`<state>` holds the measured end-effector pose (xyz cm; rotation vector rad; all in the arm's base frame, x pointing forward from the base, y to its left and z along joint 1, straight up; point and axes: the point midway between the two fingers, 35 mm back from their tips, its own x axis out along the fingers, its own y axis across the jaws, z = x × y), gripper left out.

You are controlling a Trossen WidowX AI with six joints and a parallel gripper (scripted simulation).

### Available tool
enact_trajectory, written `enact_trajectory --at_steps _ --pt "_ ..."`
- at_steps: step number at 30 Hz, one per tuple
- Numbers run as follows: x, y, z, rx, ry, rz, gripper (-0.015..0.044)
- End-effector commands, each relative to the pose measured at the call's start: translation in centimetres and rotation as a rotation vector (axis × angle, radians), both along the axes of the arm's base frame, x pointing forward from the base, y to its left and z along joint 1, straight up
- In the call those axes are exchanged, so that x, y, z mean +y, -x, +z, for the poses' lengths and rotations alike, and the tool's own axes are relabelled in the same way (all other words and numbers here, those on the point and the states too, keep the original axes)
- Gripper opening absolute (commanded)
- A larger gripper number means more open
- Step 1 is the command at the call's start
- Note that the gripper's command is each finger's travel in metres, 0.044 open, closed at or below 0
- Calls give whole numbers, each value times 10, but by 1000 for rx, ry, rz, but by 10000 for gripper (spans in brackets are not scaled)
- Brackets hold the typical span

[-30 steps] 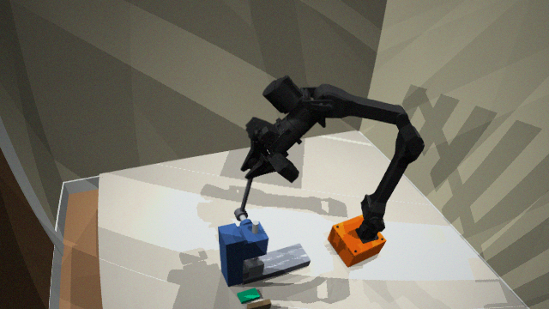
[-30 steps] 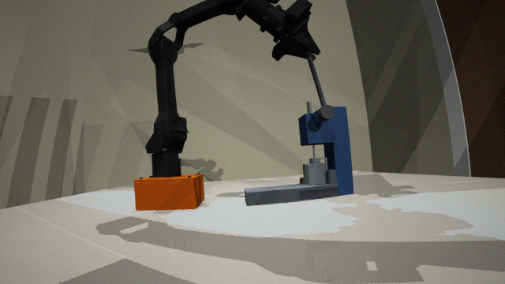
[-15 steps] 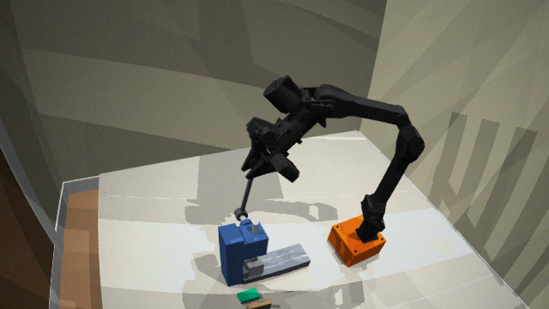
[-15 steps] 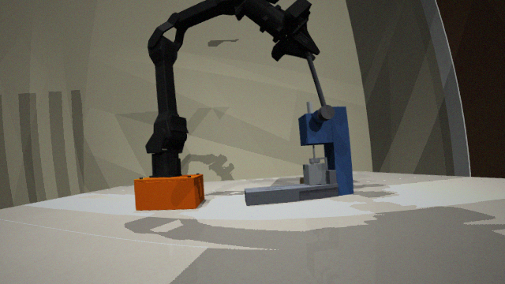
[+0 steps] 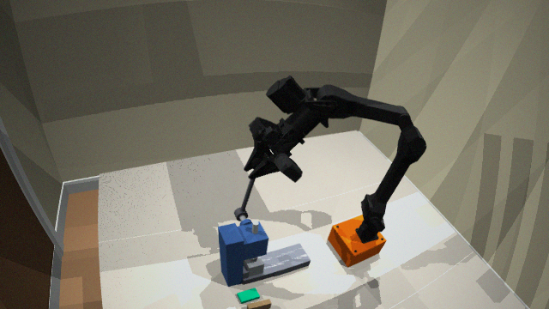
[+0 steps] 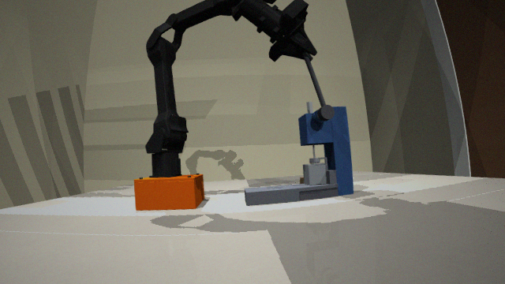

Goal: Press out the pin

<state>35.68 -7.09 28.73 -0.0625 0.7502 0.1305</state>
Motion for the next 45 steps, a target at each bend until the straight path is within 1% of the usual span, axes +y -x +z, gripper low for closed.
enact_trajectory --at_steps 1,45 --pt "-1 6 -2 6 2 -3 0" --pt "-4 25 -10 8 2 -3 0"
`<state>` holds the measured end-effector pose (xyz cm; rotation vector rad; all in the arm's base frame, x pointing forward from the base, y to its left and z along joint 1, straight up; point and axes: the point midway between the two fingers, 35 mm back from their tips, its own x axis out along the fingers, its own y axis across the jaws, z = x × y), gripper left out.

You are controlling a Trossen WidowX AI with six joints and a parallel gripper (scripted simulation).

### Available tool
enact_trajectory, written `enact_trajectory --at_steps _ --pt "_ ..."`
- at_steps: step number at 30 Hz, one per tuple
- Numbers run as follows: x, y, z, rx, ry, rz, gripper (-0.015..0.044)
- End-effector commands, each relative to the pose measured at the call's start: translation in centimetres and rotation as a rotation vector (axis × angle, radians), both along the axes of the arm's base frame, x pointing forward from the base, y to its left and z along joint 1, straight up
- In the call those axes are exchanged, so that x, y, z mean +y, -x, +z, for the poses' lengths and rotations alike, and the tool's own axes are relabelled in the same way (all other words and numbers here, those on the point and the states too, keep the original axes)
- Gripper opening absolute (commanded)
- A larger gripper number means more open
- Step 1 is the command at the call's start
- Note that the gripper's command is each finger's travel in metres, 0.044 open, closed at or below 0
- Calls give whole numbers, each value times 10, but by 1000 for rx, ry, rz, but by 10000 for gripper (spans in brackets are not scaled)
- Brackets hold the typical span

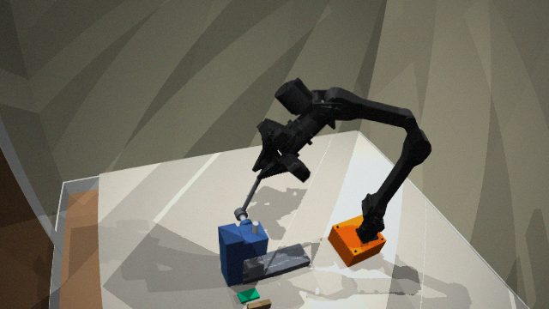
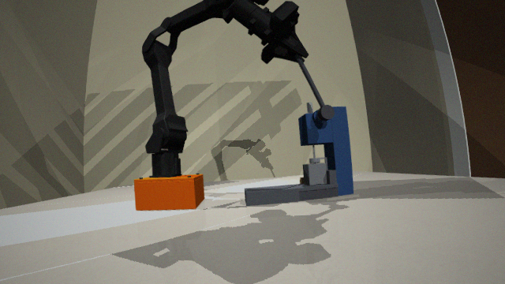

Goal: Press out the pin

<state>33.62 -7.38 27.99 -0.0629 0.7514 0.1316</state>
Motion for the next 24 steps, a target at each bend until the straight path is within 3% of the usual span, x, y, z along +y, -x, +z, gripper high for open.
enact_trajectory --at_steps 1,24 --pt "-1 5 -3 7 2 -4 0" --pt "-3 15 -8 8 2 -4 0"
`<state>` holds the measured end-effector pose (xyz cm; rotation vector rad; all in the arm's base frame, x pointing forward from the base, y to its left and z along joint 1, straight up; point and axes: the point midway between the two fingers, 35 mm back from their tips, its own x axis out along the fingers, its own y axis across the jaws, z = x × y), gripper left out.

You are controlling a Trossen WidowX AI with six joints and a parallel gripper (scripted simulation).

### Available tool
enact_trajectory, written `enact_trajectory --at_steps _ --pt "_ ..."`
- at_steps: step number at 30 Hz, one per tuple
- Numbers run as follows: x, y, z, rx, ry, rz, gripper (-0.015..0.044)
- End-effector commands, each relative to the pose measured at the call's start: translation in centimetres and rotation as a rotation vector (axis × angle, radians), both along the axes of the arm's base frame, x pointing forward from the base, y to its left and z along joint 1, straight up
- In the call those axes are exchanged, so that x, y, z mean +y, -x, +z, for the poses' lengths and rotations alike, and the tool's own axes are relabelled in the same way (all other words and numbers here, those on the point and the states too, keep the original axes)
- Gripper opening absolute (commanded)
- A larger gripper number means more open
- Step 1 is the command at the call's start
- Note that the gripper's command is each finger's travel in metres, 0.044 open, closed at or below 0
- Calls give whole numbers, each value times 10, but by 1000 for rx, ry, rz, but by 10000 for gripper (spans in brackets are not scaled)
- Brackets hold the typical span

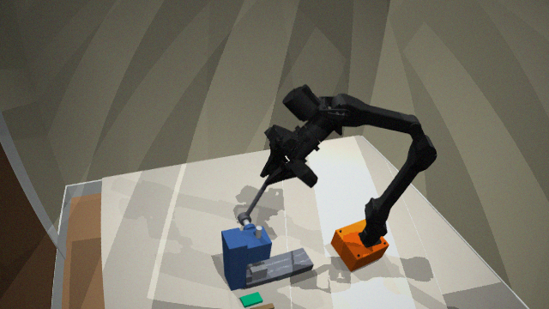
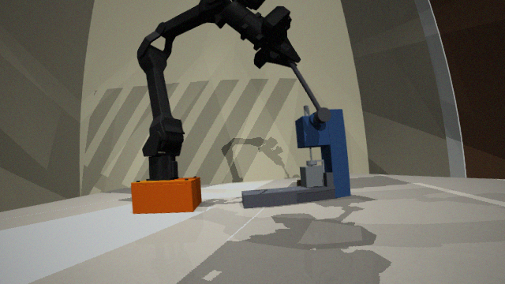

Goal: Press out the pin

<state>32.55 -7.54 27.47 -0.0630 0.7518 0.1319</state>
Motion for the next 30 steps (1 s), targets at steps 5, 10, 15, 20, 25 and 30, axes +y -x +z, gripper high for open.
enact_trajectory --at_steps 5,10,15,20,25,30 --pt "-1 7 -4 8 2 -5 0" --pt "-2 9 -6 8 2 -5 0" --pt "-2 11 -7 8 2 -5 0" --pt "-2 13 -8 8 2 -5 0" --pt "-3 15 -10 8 2 -5 0" --pt "-3 17 -11 8 3 -5 0"
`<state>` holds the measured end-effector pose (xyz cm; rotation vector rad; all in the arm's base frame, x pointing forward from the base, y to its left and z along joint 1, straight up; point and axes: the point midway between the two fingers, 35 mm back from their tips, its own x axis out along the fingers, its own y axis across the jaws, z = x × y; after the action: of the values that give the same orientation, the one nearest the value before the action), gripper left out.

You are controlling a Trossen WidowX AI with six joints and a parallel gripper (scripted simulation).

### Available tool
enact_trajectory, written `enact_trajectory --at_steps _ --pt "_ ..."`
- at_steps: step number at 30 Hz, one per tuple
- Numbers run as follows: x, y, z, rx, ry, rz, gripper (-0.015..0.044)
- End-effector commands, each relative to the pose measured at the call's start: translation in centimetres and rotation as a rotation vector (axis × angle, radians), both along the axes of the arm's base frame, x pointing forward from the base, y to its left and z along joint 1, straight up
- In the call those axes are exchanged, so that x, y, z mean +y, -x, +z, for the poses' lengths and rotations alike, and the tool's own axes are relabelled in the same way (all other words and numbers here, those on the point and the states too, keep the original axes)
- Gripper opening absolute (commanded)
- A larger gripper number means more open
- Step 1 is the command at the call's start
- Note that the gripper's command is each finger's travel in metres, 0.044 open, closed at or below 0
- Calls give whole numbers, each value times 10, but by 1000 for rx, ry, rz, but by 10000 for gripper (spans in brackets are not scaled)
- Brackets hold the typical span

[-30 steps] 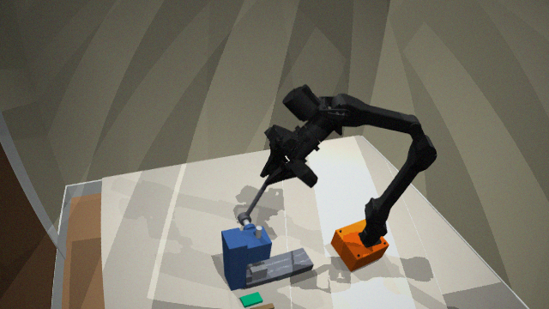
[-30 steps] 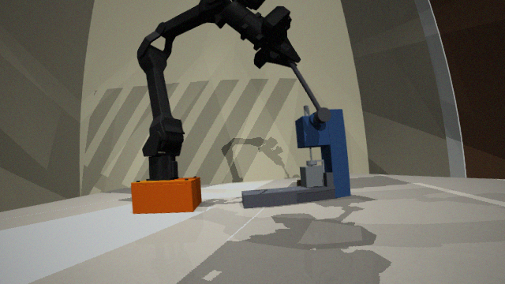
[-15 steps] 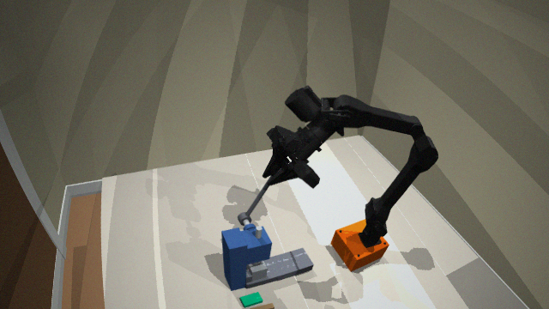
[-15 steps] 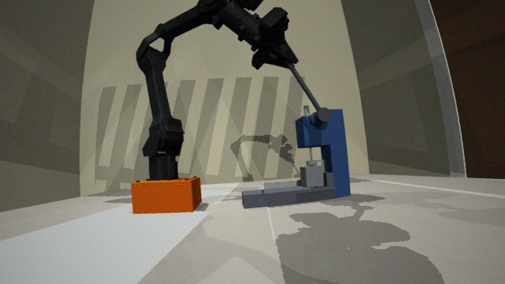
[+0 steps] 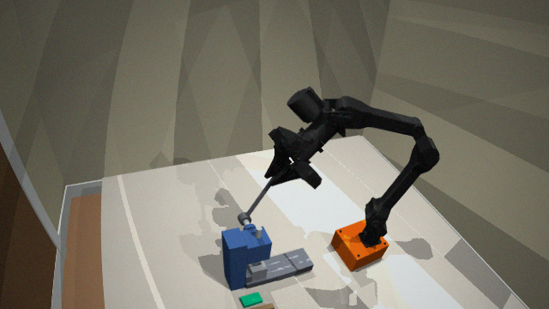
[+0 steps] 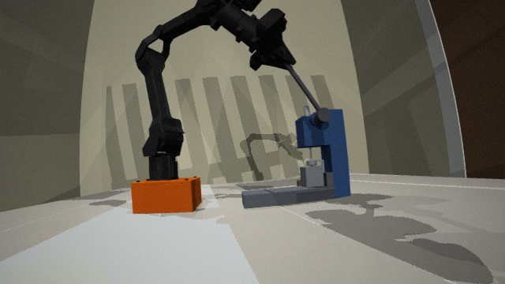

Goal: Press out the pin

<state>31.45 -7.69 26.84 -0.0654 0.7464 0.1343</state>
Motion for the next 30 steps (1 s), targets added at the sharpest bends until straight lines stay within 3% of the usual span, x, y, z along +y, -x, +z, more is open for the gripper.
enact_trajectory --at_steps 1,30 --pt "-1 6 -5 14 2 -8 0" --pt "-3 17 -13 15 2 -8 0"
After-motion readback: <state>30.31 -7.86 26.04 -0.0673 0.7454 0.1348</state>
